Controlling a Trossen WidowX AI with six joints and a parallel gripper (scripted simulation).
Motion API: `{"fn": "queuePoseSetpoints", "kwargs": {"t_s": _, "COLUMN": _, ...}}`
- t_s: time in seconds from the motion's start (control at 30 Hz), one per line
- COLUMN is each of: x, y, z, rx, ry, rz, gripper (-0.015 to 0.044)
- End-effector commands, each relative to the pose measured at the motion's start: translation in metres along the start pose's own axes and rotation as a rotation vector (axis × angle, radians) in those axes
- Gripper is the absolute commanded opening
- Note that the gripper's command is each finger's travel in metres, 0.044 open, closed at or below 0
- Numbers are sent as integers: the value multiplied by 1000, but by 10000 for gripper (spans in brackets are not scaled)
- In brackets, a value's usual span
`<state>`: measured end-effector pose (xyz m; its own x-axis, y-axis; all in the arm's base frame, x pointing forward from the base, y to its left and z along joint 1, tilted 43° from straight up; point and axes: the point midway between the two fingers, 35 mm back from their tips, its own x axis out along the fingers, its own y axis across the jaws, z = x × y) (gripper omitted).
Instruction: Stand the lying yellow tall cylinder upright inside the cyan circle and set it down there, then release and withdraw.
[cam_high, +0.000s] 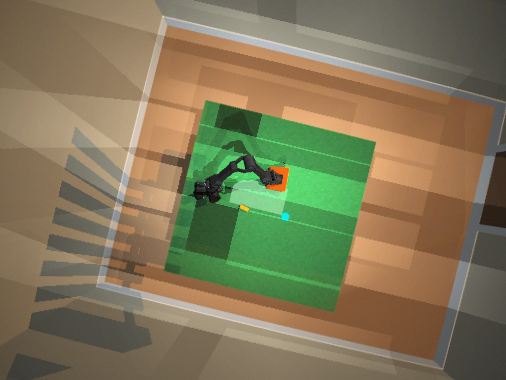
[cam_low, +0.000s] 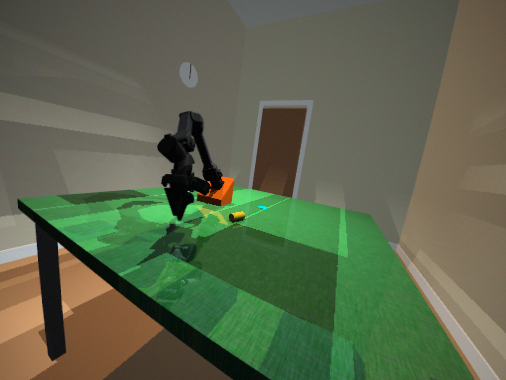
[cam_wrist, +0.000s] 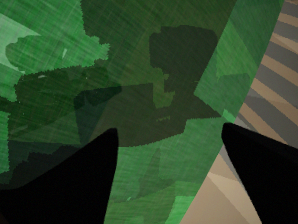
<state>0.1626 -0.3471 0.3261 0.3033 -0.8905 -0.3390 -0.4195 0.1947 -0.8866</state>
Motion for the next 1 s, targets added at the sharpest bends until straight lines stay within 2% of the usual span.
{"fn": "queuePoseSetpoints", "kwargs": {"t_s": 0.0, "x": 2, "y": 18, "z": 40, "rx": 2, "ry": -68, "rz": 103, "gripper": 309}}
{"fn": "queuePoseSetpoints", "kwargs": {"t_s": 0.2, "x": -9, "y": 48, "z": 100, "rx": -40, "ry": -153, "rz": 264, "gripper": 309}}
{"fn": "queuePoseSetpoints", "kwargs": {"t_s": 0.47, "x": -41, "y": 89, "z": 163, "rx": -168, "ry": -207, "rz": 444, "gripper": 309}}
{"fn": "queuePoseSetpoints", "kwargs": {"t_s": 0.73, "x": -86, "y": 123, "z": 203, "rx": -362, "ry": -203, "rz": 554, "gripper": 309}}
{"fn": "queuePoseSetpoints", "kwargs": {"t_s": 0.97, "x": -126, "y": 145, "z": 220, "rx": -566, "ry": -163, "rz": 572, "gripper": 309}}
